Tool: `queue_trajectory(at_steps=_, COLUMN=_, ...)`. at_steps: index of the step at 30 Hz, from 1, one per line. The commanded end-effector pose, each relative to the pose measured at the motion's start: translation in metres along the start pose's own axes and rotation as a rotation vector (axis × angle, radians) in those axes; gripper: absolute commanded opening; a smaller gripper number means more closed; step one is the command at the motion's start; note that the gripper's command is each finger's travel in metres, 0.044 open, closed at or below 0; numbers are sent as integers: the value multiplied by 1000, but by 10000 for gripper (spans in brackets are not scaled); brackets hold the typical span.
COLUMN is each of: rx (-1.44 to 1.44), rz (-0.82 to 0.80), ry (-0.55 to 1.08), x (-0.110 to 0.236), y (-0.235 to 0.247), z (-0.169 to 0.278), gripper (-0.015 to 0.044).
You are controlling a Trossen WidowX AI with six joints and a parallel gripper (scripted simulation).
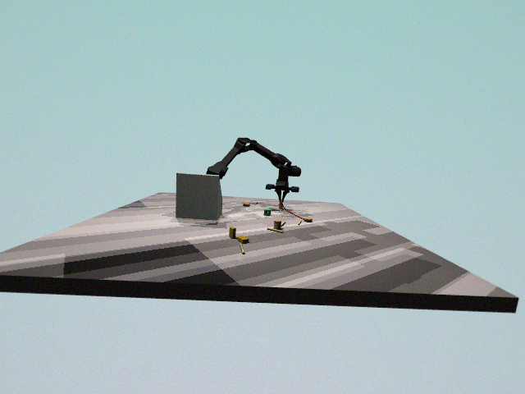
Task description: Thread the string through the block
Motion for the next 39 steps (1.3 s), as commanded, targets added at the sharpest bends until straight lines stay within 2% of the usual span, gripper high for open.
queue_trajectory(at_steps=1, rx=-3, rz=-6, ry=2, x=-1, y=-3, z=-2, gripper=0)
queue_trajectory(at_steps=39, rx=-5, rz=-4, ry=3, x=-26, y=-25, z=-28, gripper=0)
Point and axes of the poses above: the point midway between the two fingers, 35 mm back from their tips, its own x axis back along the fingers, its own y axis across the jaws, z = x × y, the point moved 2 cm from there along x, back along the fingers, and after that the axes turned 10 degrees about -x, right-handed, at the moved point
